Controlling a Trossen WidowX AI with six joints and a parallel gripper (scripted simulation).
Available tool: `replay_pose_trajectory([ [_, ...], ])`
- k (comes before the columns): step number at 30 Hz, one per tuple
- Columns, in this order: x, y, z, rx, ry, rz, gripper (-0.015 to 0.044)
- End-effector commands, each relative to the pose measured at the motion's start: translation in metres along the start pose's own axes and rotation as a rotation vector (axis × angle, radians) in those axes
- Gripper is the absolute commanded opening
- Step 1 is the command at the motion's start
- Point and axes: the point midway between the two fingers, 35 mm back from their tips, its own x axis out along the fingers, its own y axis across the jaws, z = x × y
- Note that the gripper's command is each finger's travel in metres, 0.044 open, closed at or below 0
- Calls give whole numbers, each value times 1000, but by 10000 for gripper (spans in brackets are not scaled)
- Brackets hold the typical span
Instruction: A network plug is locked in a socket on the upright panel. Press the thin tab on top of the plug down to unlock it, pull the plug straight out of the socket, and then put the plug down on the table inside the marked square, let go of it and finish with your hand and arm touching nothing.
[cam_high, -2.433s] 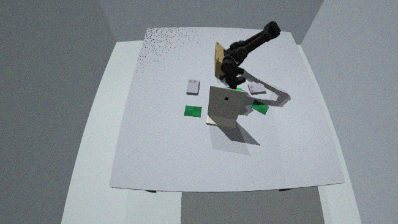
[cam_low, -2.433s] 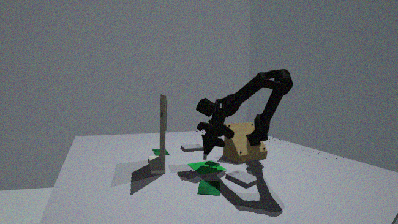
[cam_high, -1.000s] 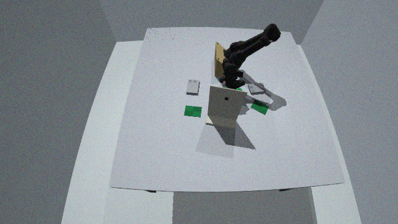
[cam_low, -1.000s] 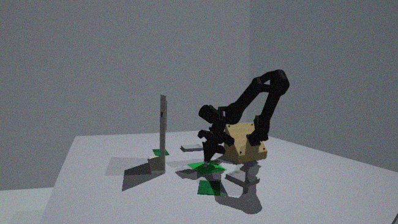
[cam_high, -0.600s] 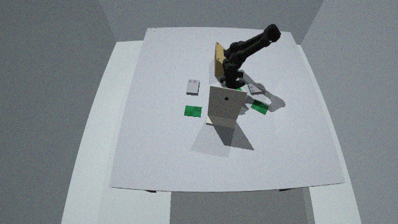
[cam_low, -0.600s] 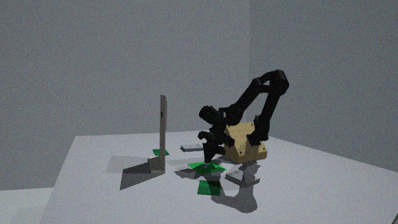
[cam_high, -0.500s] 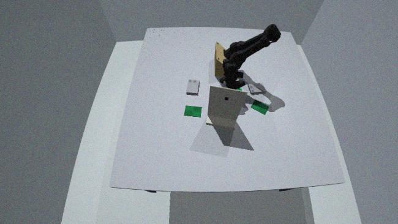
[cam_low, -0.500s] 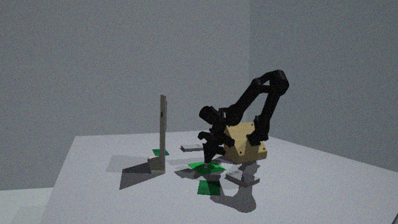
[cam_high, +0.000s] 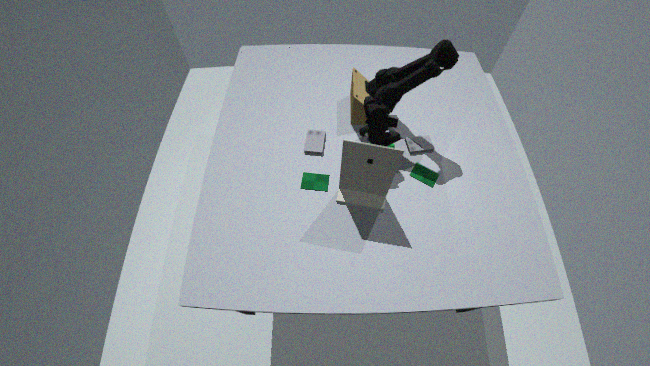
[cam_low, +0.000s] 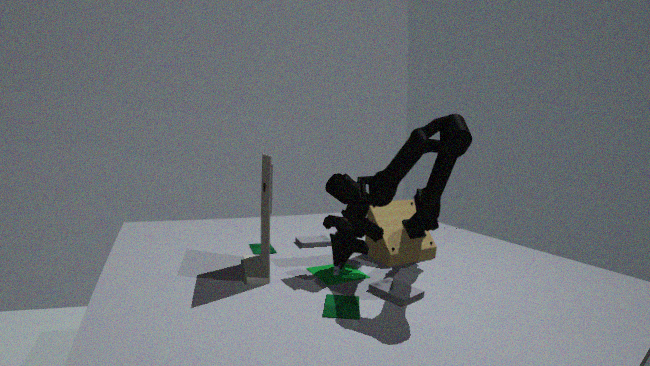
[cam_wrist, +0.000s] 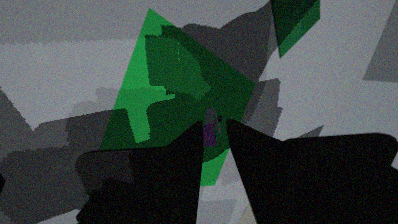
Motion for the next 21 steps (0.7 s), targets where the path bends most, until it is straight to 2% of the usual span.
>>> replay_pose_trajectory([
  [1, 0, 0, 0, -1, -1, 0, 156],
  [21, -10, 2, -3, 0, 4, 7, 156],
])
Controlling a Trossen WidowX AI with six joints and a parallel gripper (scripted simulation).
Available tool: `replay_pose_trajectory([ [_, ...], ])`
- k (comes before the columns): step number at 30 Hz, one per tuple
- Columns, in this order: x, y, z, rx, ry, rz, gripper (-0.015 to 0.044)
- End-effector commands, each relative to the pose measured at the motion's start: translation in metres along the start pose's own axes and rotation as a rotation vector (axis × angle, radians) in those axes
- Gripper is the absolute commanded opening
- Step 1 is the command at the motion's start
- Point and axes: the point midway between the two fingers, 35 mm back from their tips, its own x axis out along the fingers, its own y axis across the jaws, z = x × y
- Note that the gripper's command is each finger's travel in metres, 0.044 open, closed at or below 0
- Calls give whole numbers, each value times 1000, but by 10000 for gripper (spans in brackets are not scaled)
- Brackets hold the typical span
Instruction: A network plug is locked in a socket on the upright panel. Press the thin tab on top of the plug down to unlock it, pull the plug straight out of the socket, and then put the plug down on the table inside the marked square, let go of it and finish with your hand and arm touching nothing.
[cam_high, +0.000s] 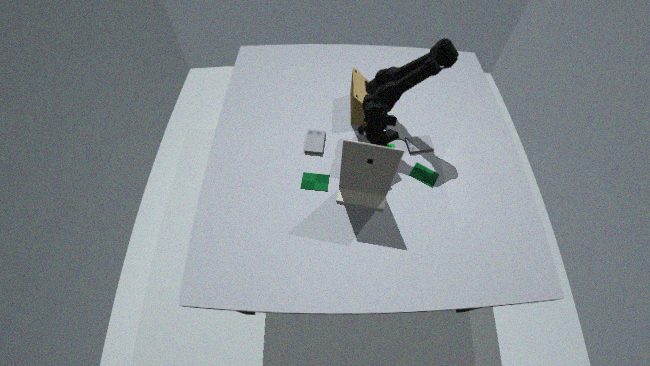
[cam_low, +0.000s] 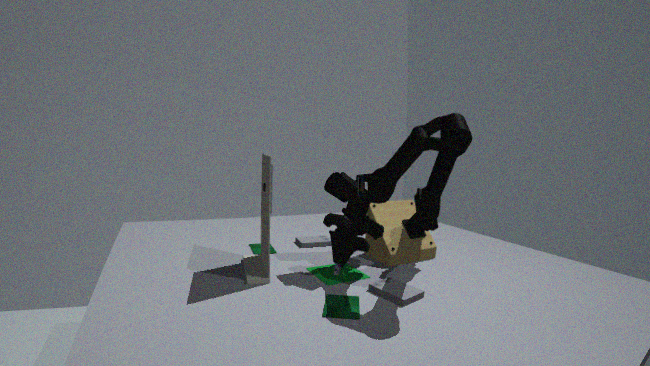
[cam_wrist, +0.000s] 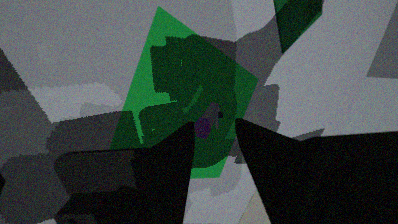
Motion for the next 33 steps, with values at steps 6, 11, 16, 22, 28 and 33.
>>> replay_pose_trajectory([
  [6, -6, -2, -1, -12, -1, -3, 156],
  [11, -10, -2, -1, -11, -1, -3, 156],
  [16, -13, -2, -2, -10, -1, -3, 156],
  [22, -17, -2, -2, -9, -1, -3, 156],
  [28, -21, -2, -1, -8, -2, -4, 156],
  [33, -24, -2, -2, -8, -1, -4, 156],
])
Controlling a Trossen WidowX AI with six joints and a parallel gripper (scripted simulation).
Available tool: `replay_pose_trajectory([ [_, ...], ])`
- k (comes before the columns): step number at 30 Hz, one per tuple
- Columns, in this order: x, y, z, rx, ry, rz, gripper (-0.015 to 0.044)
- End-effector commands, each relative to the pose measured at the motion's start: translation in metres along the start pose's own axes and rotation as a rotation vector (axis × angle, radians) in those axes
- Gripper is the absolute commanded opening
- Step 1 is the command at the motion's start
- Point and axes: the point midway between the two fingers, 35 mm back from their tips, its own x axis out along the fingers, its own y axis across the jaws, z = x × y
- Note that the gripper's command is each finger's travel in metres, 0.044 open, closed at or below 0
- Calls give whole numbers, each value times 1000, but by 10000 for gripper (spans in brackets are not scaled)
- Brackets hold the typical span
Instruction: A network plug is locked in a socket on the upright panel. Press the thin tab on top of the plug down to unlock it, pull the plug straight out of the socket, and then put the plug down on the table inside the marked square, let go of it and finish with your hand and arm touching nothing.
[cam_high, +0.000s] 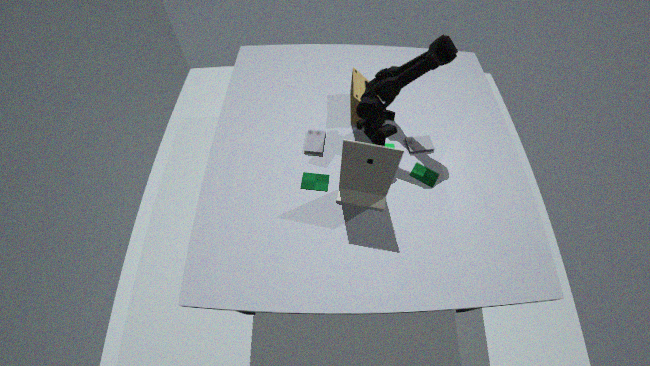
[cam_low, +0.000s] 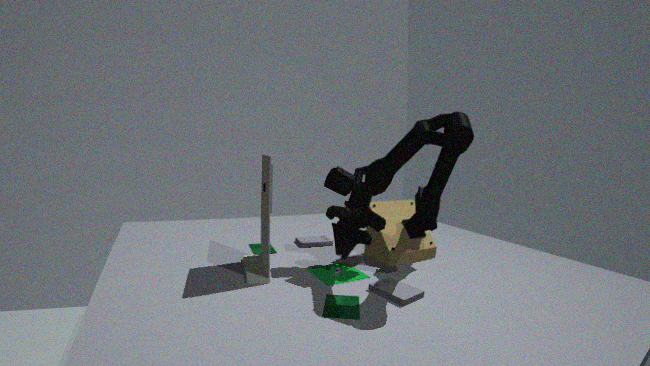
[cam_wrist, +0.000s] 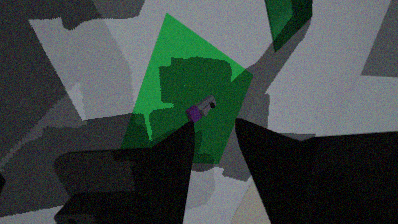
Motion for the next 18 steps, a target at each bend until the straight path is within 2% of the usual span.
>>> replay_pose_trajectory([
  [1, -3, -4, -1, -13, -1, -6, 156],
  [18, -14, -10, -5, -13, 7, 0, 156],
])
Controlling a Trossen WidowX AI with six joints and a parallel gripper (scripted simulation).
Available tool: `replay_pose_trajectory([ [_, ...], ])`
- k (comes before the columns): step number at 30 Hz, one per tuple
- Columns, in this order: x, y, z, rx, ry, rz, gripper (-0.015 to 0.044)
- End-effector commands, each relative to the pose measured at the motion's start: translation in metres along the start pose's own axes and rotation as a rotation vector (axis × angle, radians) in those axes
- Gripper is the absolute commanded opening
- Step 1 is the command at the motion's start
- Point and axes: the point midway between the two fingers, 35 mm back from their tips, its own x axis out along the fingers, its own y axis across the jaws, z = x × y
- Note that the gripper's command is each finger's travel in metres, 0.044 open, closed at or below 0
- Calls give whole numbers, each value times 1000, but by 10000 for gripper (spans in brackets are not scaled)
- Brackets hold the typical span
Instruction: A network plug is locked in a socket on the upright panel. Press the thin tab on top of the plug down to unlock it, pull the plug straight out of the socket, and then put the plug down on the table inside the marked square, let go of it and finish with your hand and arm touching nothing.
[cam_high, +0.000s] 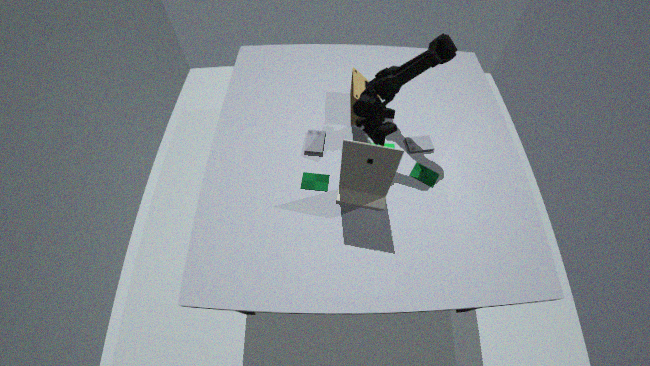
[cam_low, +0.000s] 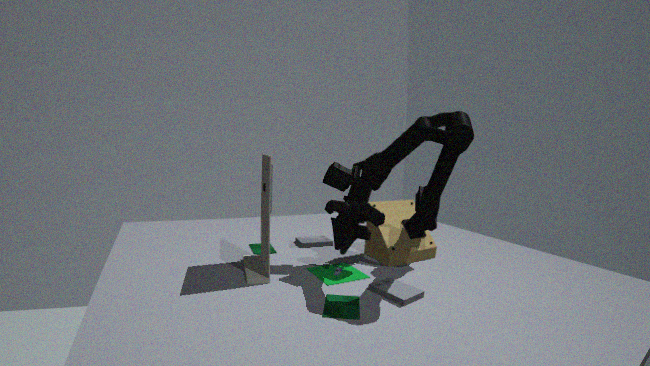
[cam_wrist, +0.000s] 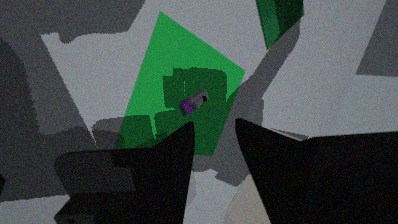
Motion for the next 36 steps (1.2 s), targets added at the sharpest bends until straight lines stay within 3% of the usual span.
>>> replay_pose_trajectory([
  [1, -3, -4, -1, -11, 3, -1, 156],
  [36, -30, -20, -4, -10, 7, 3, 156],
])
